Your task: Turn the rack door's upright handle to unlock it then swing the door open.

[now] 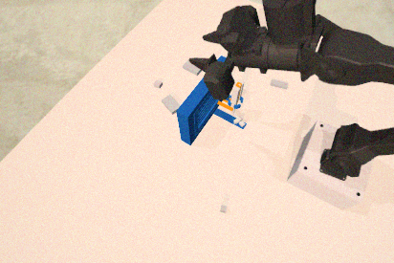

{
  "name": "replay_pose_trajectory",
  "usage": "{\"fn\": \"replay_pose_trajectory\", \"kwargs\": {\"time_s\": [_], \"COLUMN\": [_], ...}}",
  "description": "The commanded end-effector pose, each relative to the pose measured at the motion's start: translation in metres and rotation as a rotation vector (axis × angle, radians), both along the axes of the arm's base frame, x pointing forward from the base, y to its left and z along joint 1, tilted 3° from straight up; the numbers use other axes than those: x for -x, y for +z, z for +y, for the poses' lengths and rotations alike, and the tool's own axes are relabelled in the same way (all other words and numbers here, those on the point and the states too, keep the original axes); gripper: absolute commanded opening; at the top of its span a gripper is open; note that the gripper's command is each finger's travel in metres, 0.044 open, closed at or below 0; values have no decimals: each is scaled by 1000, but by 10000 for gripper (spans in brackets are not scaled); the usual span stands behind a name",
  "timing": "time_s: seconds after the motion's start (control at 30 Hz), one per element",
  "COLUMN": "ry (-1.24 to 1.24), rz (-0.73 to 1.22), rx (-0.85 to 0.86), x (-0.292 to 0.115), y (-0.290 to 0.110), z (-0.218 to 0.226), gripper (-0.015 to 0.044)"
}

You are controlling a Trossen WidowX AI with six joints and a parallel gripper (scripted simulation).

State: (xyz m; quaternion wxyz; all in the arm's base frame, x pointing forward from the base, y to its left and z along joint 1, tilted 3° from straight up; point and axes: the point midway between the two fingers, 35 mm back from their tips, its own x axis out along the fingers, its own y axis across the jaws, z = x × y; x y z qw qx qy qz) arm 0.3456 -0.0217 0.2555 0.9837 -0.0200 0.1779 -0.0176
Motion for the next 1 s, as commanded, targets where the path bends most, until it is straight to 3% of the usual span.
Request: {"fn": "replay_pose_trajectory", "kwargs": {"time_s": [0.0,0.43,0.97], "ry": [-16,-74,-110], "rz": [116,515,999], "rx": [1,-25,-127], "x": [-6,-3,30], "y": [-17,-75,-127], "z": [-10,-42,-73], "gripper": [291,291,291]}}
